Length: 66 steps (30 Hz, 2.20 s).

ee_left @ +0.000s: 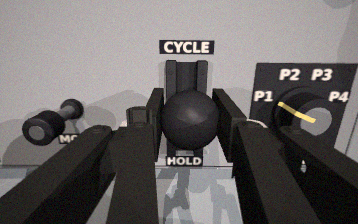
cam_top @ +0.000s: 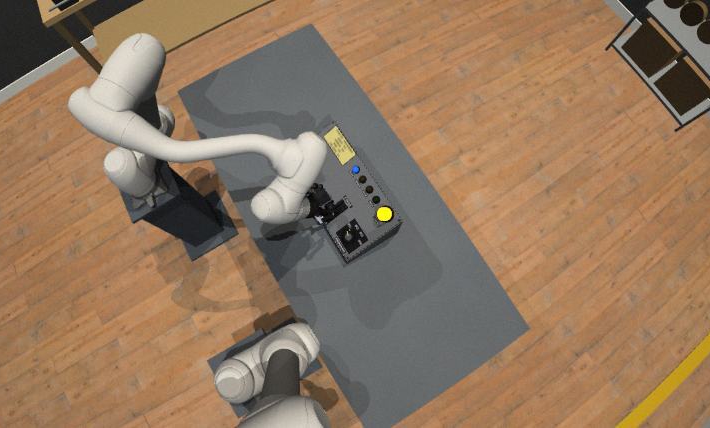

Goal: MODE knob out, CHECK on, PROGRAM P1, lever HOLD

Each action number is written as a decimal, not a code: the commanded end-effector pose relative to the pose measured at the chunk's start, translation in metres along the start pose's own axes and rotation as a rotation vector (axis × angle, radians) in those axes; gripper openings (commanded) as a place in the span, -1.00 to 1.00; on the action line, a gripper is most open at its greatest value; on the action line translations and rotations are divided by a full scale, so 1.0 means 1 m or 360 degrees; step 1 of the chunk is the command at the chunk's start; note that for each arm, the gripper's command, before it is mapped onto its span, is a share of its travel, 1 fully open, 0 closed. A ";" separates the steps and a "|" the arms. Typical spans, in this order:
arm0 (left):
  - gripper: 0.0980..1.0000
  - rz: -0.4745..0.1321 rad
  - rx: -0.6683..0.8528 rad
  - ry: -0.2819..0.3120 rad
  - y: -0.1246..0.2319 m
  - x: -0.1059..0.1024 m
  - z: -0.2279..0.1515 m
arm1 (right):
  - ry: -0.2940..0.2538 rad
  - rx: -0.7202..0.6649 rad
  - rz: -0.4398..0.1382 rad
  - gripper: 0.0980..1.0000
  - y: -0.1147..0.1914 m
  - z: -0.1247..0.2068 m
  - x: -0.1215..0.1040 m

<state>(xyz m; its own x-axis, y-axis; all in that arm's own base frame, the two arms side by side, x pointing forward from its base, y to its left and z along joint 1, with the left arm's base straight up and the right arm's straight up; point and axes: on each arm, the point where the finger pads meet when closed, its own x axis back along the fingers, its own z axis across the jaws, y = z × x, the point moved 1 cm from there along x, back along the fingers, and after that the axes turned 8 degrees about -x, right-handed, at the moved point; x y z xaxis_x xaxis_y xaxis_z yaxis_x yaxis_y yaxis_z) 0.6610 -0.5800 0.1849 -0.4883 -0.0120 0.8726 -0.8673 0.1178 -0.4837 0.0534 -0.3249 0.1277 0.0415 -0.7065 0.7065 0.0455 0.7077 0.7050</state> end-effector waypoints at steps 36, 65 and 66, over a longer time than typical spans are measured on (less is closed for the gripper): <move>-1.00 0.0002 0.0001 0.0001 0.041 0.001 0.006 | -0.0001 0.0000 0.0001 1.00 0.000 0.000 0.000; -1.00 0.0002 0.0001 0.0001 0.057 -0.005 0.008 | -0.0001 0.0000 0.0001 1.00 0.000 0.000 0.000; -1.00 0.0002 0.0001 0.0001 0.057 -0.005 0.008 | -0.0001 0.0000 0.0001 1.00 0.000 0.000 0.000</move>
<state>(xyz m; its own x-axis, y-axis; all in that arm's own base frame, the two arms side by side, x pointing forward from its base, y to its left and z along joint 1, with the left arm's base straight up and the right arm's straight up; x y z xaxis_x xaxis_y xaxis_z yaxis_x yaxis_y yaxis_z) 0.6136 -0.5812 0.1512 -0.4881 -0.0121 0.8727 -0.8674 0.1179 -0.4834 0.0534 -0.3249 0.1277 0.0415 -0.7065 0.7065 0.0455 0.7077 0.7050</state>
